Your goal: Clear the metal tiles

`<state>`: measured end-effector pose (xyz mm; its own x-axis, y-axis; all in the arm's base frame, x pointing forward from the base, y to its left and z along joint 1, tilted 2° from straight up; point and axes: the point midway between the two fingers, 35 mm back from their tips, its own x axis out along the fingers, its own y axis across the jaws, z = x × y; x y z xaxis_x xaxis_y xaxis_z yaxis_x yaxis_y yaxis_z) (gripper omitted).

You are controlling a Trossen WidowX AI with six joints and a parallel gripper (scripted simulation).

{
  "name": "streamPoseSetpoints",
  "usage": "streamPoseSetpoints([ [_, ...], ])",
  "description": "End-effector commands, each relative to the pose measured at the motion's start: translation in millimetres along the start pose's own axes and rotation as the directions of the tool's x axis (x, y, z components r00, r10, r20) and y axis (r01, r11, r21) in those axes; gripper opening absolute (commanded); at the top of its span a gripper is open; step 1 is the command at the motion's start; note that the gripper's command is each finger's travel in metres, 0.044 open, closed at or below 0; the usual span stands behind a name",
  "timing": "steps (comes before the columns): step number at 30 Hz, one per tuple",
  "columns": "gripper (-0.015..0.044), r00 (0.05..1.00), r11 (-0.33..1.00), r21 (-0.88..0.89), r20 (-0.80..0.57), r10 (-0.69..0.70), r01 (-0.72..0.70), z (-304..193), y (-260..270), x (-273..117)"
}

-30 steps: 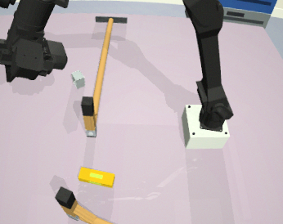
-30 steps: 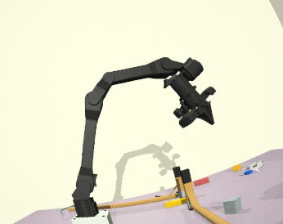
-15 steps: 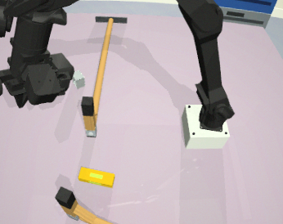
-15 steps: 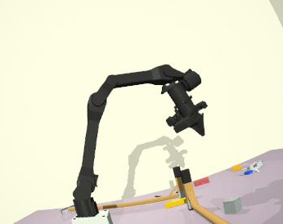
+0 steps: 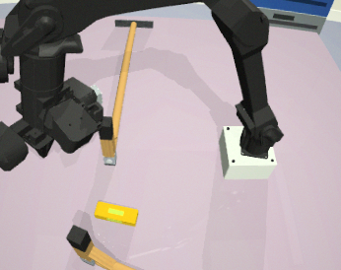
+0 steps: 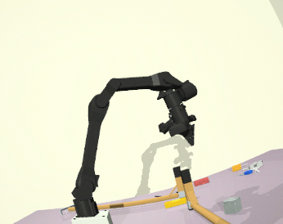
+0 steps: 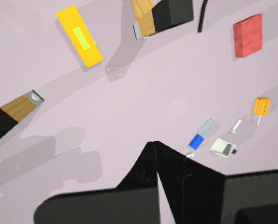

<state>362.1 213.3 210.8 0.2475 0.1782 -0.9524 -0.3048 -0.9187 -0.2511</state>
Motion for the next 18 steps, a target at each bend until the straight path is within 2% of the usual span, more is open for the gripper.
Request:
streamPoseSetpoints([
  [1,0.0,0.999,0.997,-0.066,0.024,0.034,-0.032,10.9,-0.4,5.4],
  [18,0.0,0.978,0.908,-0.402,0.112,0.176,-0.117,66.2,-3.5,16.8],
])
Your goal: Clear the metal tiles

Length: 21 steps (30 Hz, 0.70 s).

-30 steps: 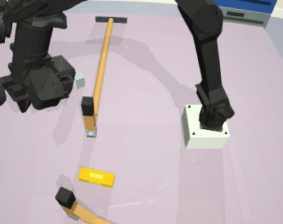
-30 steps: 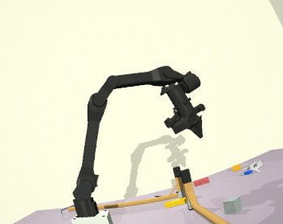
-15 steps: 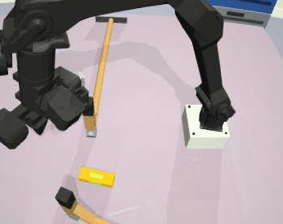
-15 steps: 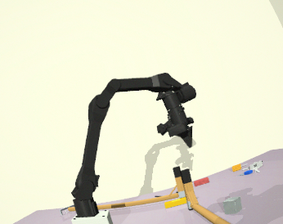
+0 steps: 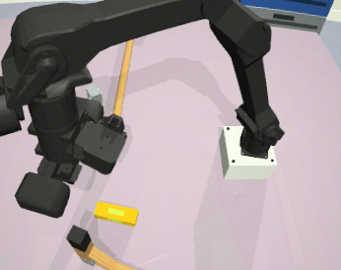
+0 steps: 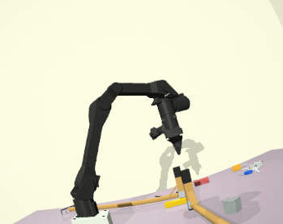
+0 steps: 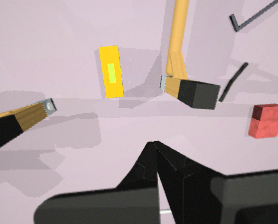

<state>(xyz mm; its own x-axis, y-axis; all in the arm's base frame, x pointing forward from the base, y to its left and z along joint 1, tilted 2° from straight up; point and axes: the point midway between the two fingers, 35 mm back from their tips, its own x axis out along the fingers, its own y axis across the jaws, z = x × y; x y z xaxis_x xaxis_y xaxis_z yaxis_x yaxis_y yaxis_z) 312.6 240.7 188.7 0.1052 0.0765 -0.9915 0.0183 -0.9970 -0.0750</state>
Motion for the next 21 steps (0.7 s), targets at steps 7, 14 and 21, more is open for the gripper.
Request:
streamPoseSetpoints([
  [7,0.0,0.998,0.993,-0.109,0.041,0.045,-0.04,15.3,-5.1,6.5],
  [14,0.0,0.998,0.993,-0.109,0.041,0.045,-0.04,14.2,-5.9,17.3],
  [21,0.0,0.998,0.993,-0.109,0.041,0.045,-0.04,13.3,-6.4,31.7],
])
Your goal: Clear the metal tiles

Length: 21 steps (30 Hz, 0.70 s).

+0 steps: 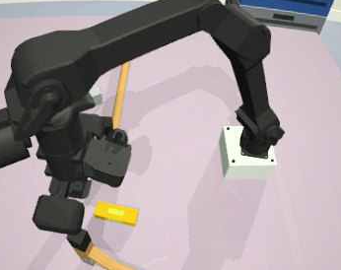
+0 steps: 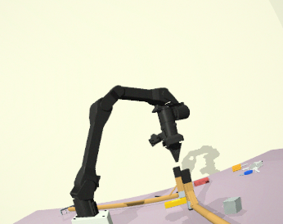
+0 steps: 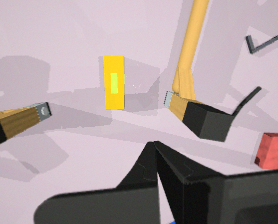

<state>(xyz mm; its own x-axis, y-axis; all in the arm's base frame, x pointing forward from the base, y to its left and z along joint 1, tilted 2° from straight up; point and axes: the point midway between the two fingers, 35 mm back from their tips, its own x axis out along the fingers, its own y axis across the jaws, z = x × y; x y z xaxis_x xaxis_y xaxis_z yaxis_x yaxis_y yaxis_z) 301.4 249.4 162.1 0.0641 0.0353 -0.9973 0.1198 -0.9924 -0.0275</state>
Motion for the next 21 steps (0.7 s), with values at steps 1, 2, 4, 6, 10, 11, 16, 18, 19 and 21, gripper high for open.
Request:
streamPoseSetpoints([
  [1,0.0,1.0,1.0,-0.003,-0.001,0.004,-0.004,-0.9,0.2,7.9],
  [2,0.0,1.0,1.0,-0.003,-0.001,0.004,-0.004,-1.1,0.1,9.9],
  [4,0.0,1.0,1.0,-0.003,-0.001,0.004,-0.004,-1.4,-0.1,14.0],
  [6,0.0,1.0,1.0,-0.003,-0.001,0.004,-0.004,-1.6,-0.2,18.1],
  [10,0.0,1.0,1.0,-0.003,-0.001,0.004,-0.004,-1.9,-0.4,26.4],
  [11,0.0,1.0,1.0,-0.003,-0.001,0.004,-0.004,-2.0,-0.4,28.4],
  [16,0.0,1.0,1.0,-0.003,-0.001,0.004,-0.004,-2.0,-0.3,38.7],
  [18,0.0,1.0,1.0,-0.003,-0.001,0.004,-0.004,-1.9,-0.3,42.8],
  [19,0.0,1.0,1.0,-0.003,-0.001,0.004,-0.004,-1.8,-0.2,44.9],
  [21,0.0,1.0,1.0,-0.003,-0.001,0.004,-0.004,-1.7,-0.1,49.0],
])
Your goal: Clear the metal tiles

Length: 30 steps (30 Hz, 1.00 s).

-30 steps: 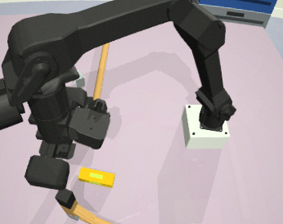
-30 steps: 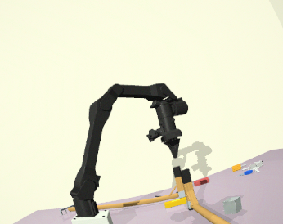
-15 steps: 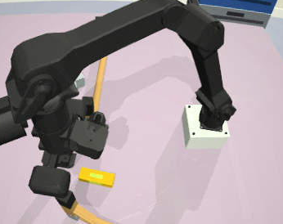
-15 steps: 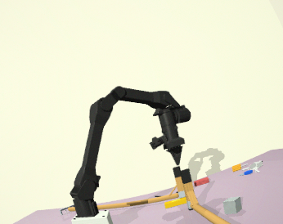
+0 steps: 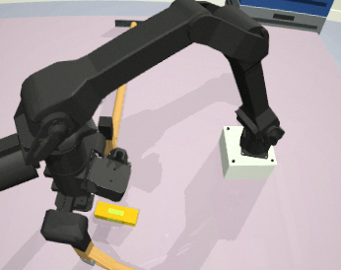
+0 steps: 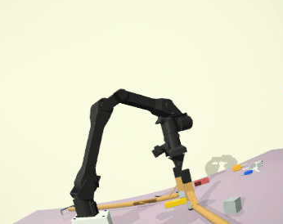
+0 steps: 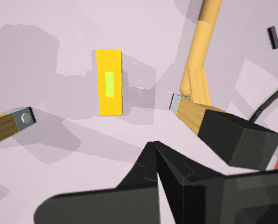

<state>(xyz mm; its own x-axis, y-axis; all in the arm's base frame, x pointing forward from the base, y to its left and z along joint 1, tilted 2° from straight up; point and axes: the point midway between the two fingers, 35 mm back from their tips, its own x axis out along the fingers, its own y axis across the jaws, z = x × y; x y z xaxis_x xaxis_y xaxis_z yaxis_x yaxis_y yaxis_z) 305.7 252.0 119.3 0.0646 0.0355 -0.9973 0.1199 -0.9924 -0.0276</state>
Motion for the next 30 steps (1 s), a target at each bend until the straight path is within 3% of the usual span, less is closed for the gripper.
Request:
streamPoseSetpoints([
  [1,0.0,1.0,1.0,-0.003,0.0,0.004,-0.004,0.2,0.9,8.0],
  [18,0.0,1.0,1.0,-0.003,0.0,0.005,-0.005,4.0,3.5,42.5],
  [30,0.0,1.0,1.0,-0.003,0.0,0.003,-0.003,0.2,-11.7,41.3],
])
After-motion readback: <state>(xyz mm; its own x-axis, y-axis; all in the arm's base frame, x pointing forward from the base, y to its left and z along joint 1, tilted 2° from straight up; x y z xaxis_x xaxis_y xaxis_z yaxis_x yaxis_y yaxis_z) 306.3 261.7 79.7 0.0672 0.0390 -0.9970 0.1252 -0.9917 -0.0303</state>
